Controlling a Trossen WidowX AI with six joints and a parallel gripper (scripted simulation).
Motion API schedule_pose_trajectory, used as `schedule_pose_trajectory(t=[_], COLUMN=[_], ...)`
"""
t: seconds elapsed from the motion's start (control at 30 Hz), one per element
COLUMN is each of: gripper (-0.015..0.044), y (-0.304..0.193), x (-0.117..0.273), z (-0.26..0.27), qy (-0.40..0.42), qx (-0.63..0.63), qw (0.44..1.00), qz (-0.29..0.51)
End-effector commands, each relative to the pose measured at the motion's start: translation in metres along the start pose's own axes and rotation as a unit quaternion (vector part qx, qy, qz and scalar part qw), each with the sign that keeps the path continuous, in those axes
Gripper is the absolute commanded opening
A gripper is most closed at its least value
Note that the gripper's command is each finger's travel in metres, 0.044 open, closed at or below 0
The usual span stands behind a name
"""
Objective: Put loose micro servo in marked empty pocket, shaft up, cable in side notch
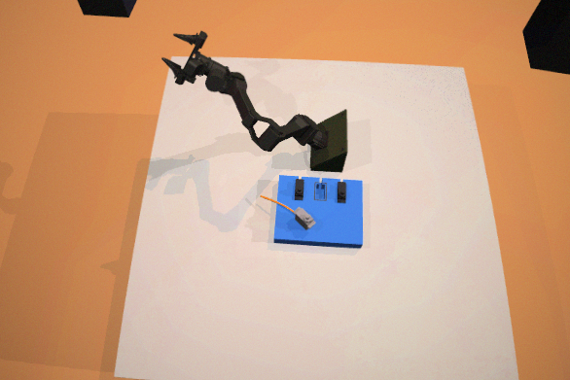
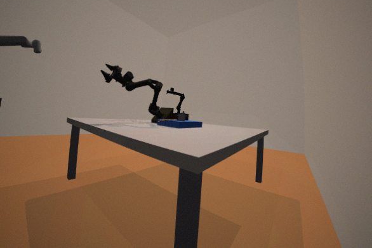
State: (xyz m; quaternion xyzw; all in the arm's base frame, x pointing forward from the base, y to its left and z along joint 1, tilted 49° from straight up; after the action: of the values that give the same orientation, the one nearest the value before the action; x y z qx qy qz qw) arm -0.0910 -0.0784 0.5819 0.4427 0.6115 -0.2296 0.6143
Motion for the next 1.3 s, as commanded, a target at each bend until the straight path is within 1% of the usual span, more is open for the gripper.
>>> schedule_pose_trajectory(t=[0.0, 0.3, 0.57, 0.97, 1.27], gripper=[0.044, 0.044, 0.044, 0.044, 0.044], y=[-0.013, -0.04, -0.06, -0.074, -0.07], x=[-0.005, -0.01, -0.011, -0.004, 0.009], z=[0.007, 0.034, 0.068, 0.131, 0.187], qy=[0.001, 0.012, 0.029, 0.061, 0.091], qx=[-0.073, -0.213, -0.331, -0.482, -0.578], qw=[0.997, 0.974, 0.933, 0.846, 0.757], qz=[0.024, 0.08, 0.135, 0.22, 0.29])
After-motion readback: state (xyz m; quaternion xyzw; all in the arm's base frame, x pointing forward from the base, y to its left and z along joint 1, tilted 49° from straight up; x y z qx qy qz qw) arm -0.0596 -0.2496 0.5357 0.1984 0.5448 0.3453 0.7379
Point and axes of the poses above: the point midway between the two fingers, 35 mm back from their tips, its own x axis back along the fingers, its own z axis across the jaws, y = z × x, the point moved 2 cm from there along x, back along the fingers, and after that the axes turned 1 degree about x, right-handed, at the moved point
